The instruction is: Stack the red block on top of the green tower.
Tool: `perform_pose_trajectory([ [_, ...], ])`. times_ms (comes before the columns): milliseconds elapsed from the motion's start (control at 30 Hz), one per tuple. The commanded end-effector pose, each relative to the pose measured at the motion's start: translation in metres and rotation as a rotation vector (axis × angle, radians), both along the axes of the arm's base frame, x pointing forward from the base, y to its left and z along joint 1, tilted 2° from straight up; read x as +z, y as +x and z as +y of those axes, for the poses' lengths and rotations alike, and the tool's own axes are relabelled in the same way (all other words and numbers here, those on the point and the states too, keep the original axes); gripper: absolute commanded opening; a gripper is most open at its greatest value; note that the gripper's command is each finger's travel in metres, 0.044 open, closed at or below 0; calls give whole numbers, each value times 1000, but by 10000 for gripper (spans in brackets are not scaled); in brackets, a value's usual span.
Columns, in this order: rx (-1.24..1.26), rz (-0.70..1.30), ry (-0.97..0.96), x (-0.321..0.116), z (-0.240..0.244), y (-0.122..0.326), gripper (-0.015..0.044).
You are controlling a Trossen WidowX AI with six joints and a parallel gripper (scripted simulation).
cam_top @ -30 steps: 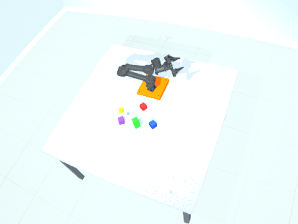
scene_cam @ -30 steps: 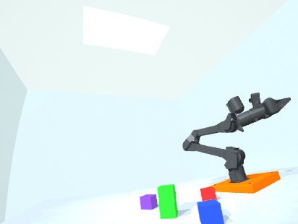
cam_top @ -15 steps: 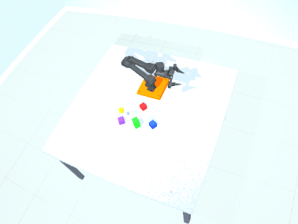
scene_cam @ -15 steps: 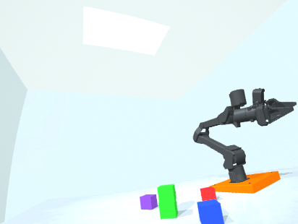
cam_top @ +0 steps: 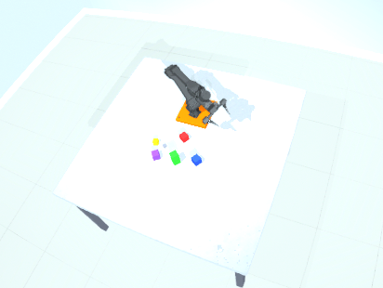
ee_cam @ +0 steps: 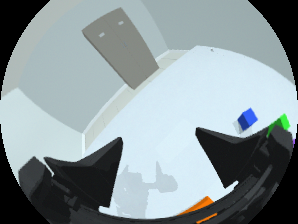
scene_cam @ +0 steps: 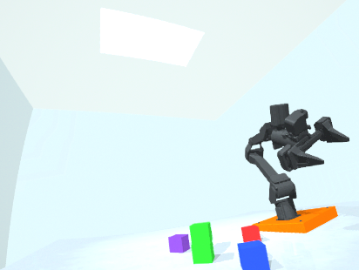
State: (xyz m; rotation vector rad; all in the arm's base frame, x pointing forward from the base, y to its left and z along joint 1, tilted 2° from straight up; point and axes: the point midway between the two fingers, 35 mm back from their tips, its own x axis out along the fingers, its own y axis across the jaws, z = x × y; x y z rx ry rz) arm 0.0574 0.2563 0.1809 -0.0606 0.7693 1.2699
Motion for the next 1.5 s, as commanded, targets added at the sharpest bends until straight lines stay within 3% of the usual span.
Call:
perform_pose_trajectory([
  [0, -139, 49, -95, -11, -11, 28, 440],
  [700, -820, 367, -493, -45, -117, 123, 440],
  [1200, -1259, 689, -724, -49, -208, 133, 440],
  [1467, -1276, 704, -733, -48, -211, 132, 440],
])
